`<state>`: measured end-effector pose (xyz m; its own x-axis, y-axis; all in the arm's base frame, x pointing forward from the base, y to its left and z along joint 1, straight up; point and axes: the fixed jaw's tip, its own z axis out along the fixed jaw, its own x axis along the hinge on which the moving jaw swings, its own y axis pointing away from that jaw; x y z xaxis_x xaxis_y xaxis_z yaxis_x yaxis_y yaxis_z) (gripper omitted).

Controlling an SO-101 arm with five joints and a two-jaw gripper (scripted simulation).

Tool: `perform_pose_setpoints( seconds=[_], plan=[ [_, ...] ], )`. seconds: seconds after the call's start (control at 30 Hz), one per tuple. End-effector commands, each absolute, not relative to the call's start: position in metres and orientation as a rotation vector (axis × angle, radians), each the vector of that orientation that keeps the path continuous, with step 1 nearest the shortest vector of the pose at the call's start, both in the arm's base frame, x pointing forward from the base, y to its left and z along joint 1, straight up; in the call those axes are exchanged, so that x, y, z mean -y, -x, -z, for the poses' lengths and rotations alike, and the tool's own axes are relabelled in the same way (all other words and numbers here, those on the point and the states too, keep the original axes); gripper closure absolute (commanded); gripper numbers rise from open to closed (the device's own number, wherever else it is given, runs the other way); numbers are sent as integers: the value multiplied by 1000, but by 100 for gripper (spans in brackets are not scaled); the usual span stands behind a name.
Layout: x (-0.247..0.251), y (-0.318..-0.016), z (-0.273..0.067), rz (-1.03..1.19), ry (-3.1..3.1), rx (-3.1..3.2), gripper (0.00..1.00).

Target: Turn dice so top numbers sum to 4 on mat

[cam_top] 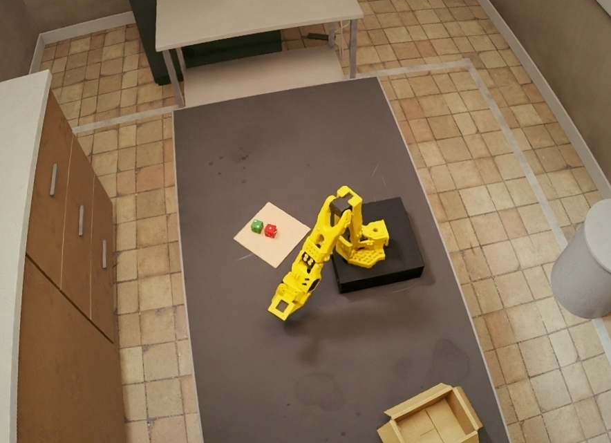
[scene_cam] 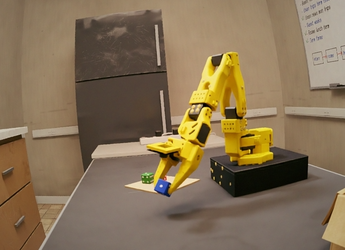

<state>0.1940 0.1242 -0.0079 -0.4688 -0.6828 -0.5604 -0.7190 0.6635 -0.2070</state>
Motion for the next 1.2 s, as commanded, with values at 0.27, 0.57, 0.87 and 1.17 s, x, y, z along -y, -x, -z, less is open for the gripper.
perform_pose_setpoints(
  seconds=[0.27, 0.57, 0.87, 1.17],
  plan=[
    [-131, -200, 11, -129, 958, -2194, 100],
    [-137, -207, 13, -209, 792, -2092, 100],
    [-139, -208, 10, -289, 658, -1995, 100],
    [-138, -206, 4, -351, 570, -1923, 100]
  ],
)
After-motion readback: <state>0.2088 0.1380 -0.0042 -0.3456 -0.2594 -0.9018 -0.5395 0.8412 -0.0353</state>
